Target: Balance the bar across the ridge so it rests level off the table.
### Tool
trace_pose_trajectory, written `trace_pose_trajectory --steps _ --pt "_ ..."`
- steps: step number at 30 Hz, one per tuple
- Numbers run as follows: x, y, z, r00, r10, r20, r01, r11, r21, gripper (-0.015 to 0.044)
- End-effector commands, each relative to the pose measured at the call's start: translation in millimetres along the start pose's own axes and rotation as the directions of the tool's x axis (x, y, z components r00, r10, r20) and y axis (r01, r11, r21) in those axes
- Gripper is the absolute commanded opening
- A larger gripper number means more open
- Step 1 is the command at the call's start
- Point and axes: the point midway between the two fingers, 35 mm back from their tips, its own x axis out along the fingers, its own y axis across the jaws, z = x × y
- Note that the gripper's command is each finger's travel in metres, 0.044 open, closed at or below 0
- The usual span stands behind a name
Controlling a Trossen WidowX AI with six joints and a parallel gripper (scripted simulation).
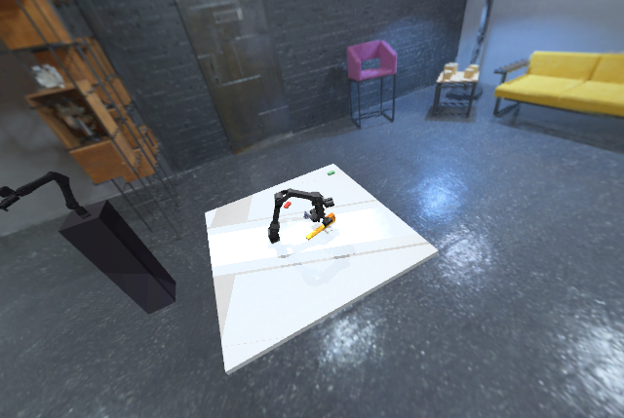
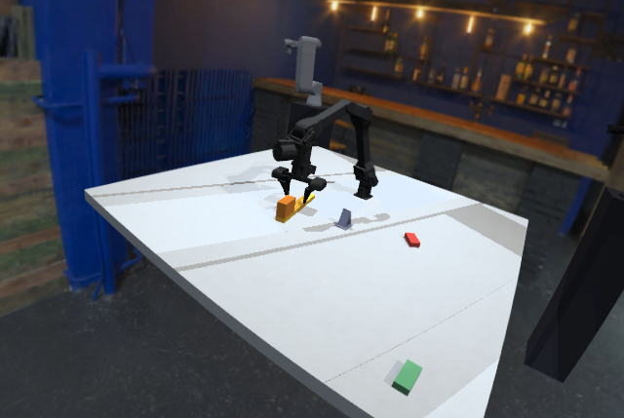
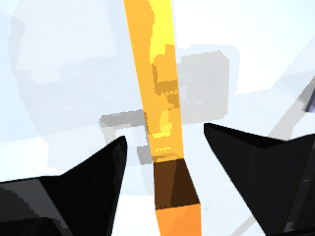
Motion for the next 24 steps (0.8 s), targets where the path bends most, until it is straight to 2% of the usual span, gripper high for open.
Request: trace_pose_trajectory --steps 1,24 --pt "5.0 -1.0 0.7 1.0 -0.004 -0.001 0.004 1.0 0.004 0.0315" --pt "30.4 -1.1 0.7 1.0 -0.004 -0.001 0.004 1.0 0.004 0.0315"
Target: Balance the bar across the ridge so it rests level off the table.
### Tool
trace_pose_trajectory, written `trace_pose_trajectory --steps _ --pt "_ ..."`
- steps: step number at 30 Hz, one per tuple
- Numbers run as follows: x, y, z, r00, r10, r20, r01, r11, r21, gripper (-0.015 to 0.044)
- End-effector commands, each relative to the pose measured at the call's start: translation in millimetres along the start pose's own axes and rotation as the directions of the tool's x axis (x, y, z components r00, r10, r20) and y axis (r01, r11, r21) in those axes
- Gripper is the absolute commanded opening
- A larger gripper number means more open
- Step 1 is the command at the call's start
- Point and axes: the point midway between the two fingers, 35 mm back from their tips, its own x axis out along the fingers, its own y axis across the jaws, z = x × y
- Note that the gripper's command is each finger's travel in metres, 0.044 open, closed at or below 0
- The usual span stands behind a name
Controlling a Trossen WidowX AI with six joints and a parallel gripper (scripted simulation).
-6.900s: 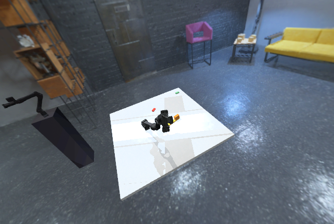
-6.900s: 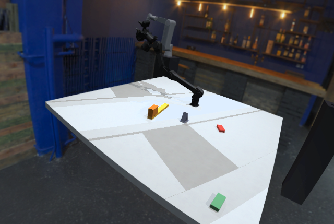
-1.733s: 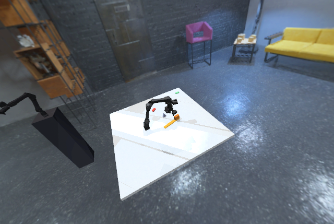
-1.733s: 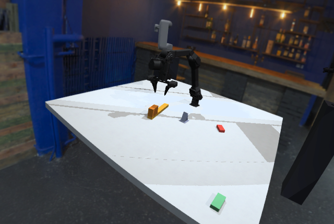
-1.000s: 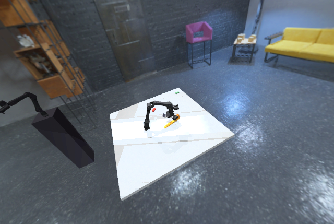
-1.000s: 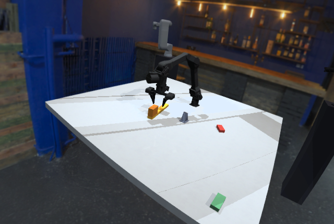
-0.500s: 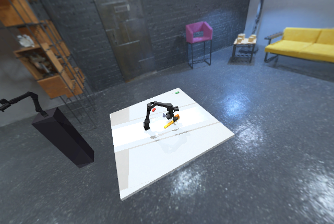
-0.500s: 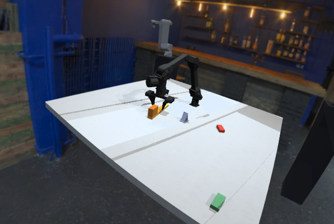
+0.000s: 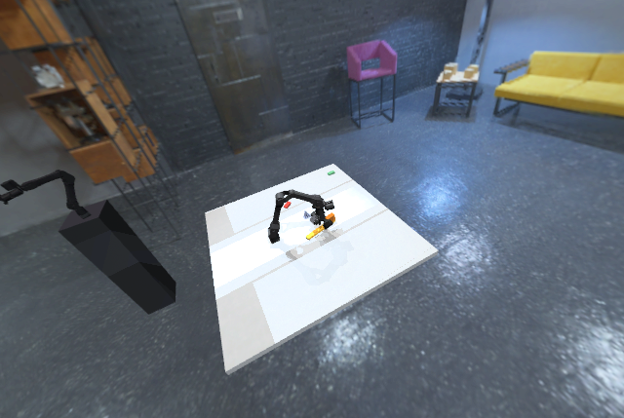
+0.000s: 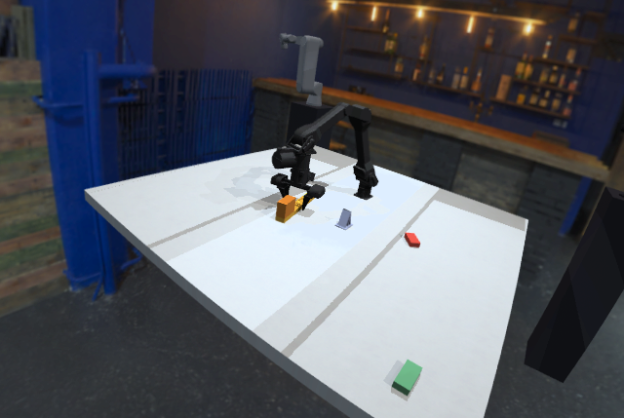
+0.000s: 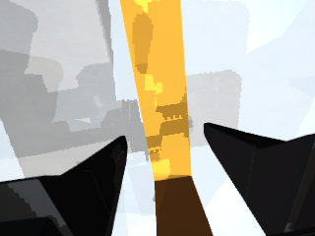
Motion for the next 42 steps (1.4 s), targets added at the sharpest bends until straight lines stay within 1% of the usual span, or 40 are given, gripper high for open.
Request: trace_pose_trajectory --steps 1,12,18,27,31,42 --pt "3.8 -1.4 1.4 1.0 -0.007 0.005 0.007 1.0 0.004 0.0315" --pt "3.8 -1.4 1.4 1.0 -0.007 0.005 0.007 1.0 0.004 0.0315" --pt "2.7 -0.7 1.2 1.0 -0.003 0.005 0.003 1.0 0.0 0.0157" --pt "2.7 -0.7 1.2 1.0 -0.003 0.005 0.003 1.0 0.0 0.0098" --pt "-3.5 -0.1 0.1 1.0 -0.003 0.005 0.003 1.0 0.0 0.0" --pt "-31.5 1.7 -3.3 1.0 -0.004 0.005 0.004 1.0 0.001 0.0"
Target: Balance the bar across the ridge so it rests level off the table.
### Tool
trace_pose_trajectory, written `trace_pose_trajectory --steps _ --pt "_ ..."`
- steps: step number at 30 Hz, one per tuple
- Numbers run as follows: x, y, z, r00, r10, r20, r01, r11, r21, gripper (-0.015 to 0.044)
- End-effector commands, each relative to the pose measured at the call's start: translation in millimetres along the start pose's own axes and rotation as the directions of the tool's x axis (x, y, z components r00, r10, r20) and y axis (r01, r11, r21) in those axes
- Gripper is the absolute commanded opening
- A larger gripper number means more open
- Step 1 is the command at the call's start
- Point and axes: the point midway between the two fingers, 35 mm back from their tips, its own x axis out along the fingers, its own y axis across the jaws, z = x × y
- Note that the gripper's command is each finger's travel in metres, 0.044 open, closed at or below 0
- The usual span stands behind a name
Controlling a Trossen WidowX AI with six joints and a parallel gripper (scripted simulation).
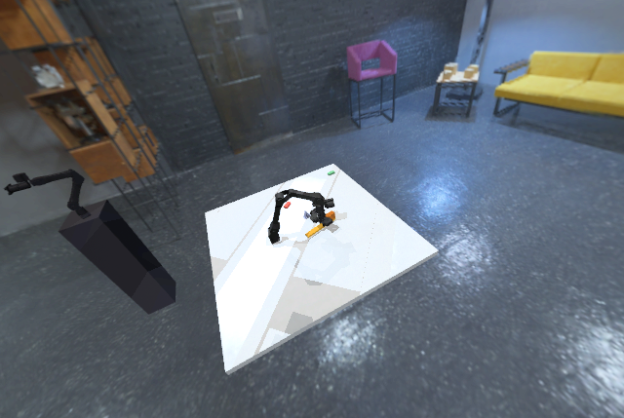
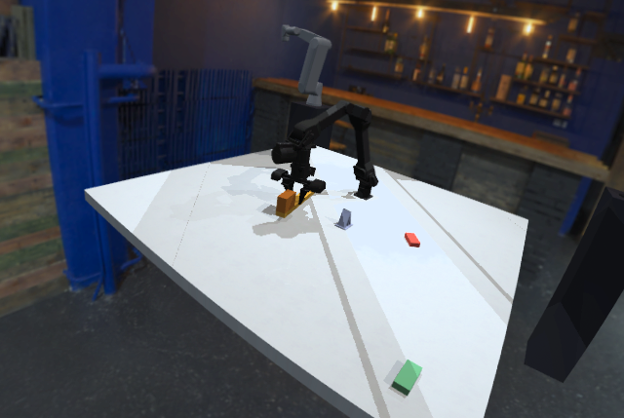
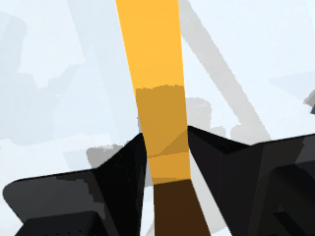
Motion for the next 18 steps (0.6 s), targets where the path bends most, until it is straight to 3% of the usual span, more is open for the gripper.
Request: trace_pose_trajectory --steps 1,18 --pt "-14.8 1.4 -2.9 1.0 0.004 -0.012 -0.004 1.0 0.001 0.0" --pt "-59.0 0.8 -1.8 1.0 0.003 -0.012 -0.002 1.0 0.003 0.0"
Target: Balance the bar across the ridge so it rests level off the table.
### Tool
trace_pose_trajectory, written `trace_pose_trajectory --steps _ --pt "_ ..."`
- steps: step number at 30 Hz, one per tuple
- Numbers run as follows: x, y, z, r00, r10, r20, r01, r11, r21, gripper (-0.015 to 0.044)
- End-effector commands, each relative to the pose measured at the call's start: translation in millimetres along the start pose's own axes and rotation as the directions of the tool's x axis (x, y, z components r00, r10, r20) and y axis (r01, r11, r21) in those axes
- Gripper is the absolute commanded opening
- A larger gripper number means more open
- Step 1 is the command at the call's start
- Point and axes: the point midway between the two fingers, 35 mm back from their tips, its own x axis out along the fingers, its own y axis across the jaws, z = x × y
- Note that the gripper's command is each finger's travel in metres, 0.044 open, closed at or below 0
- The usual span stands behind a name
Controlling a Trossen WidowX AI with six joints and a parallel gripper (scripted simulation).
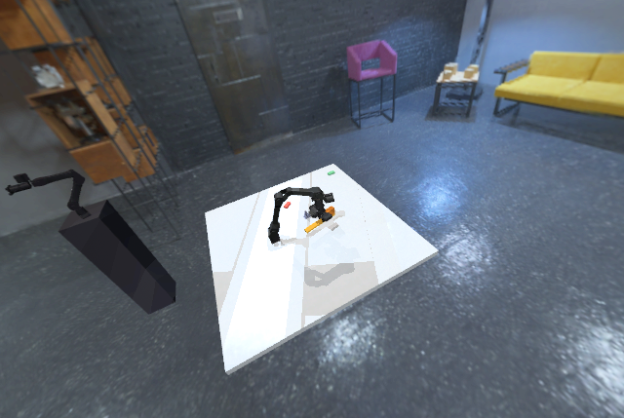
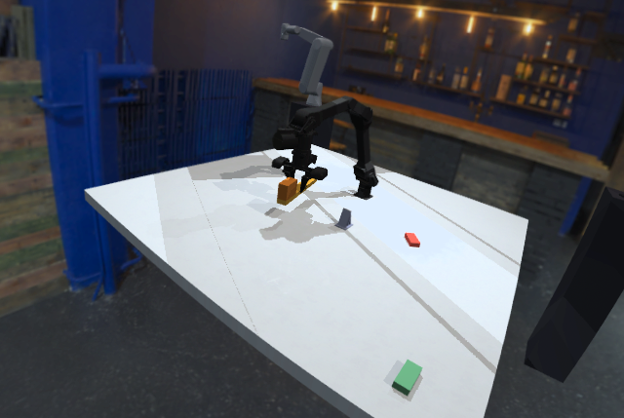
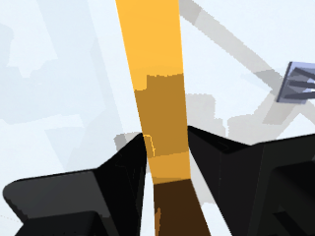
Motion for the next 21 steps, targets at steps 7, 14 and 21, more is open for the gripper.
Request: trace_pose_trajectory --steps 7,14,21 --pt "-31.2 -1.1 1.2 1.0 0.003 -0.014 -0.003 1.0 0.004 0.0" --pt "-42.9 -2.7 3.2 1.0 0.002 -0.014 -0.002 1.0 -0.002 0.0" --pt "-43.8 -20.2 1.0 1.0 0.001 -0.014 -0.004 0.968 -0.251 0.0"
